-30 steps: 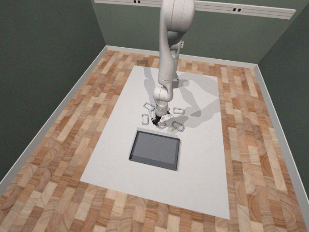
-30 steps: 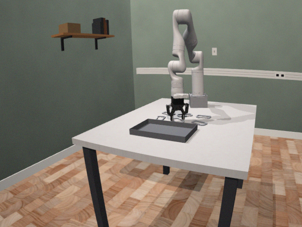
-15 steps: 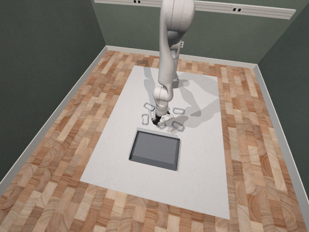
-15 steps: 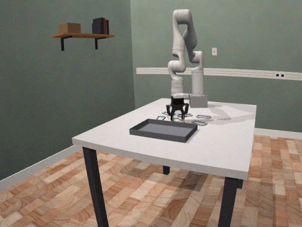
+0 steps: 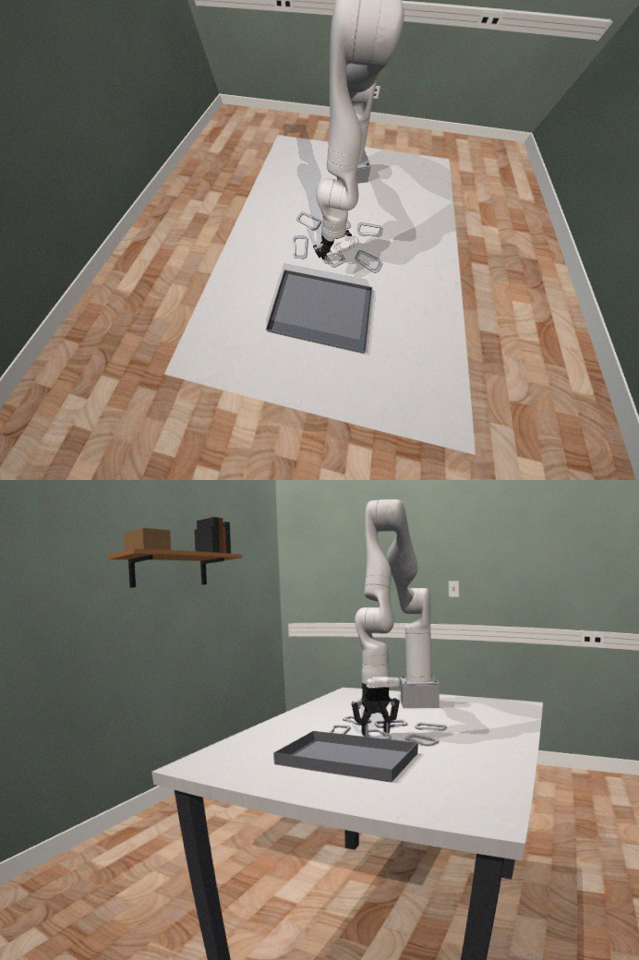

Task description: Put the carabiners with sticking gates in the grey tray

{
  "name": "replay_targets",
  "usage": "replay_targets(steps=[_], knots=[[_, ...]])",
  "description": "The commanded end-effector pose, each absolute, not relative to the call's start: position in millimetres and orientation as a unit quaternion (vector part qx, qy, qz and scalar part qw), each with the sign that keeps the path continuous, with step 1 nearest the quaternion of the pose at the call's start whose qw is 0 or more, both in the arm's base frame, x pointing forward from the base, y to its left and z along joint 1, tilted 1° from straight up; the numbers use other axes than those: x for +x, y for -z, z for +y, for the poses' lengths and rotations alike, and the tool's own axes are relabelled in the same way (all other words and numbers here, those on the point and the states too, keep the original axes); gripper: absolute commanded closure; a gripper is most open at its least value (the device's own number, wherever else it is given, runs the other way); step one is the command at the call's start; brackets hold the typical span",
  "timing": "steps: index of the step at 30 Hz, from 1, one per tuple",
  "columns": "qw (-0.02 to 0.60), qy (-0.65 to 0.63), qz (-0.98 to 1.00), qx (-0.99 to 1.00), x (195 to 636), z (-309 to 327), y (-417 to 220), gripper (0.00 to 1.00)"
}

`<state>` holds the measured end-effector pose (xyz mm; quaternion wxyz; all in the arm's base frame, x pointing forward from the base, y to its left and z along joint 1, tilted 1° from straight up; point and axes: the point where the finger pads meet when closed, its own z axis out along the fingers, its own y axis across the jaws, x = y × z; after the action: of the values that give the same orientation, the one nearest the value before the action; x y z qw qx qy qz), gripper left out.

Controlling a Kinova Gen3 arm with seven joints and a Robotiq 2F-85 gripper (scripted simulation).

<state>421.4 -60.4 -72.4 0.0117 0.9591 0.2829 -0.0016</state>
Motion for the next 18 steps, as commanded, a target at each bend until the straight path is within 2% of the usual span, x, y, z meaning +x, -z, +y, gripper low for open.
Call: replay_targets(steps=[1, 18], knots=[[0.012, 0.001, 0.283, 0.959, 421.6, -60.6, 72.6, 0.37], [0.012, 0.001, 0.283, 0.959, 422.1, -60.6, 71.8, 0.39]])
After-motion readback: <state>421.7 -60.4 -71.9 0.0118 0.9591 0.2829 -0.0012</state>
